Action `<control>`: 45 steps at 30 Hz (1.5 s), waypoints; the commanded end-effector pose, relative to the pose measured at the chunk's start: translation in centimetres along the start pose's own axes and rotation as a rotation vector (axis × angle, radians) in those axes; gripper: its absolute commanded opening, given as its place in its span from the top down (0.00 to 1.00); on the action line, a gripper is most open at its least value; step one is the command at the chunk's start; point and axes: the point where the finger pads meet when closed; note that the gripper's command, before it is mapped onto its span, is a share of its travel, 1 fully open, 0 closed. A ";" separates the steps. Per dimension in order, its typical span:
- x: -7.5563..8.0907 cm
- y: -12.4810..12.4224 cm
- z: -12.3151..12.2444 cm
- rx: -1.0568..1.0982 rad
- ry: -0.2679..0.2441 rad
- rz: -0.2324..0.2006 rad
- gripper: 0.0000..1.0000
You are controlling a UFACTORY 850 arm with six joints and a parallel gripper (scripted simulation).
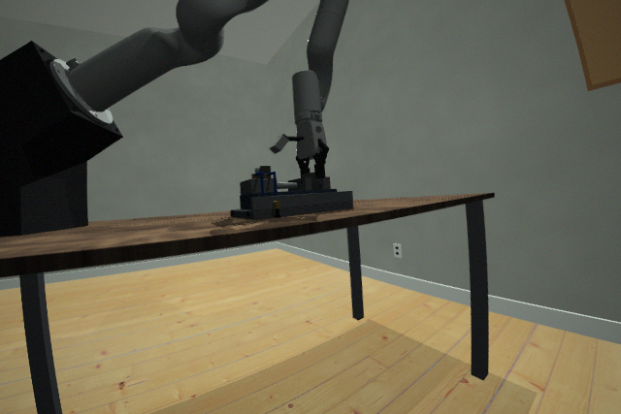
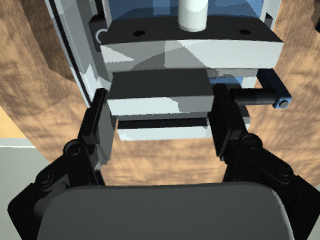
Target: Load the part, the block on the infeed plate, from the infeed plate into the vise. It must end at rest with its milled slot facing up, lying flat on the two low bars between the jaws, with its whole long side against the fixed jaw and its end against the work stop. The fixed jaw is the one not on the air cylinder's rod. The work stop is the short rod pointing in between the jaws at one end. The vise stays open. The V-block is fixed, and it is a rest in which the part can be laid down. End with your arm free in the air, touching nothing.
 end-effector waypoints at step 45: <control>2.0 0.0 0.0 0.000 -0.001 0.000 0.19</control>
Point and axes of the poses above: the point where the finger pads meet when closed, its own x axis back along the fingers, its own y axis across the jaws, z = x × y, and after that the axes turned 2 degrees about x, right-handed
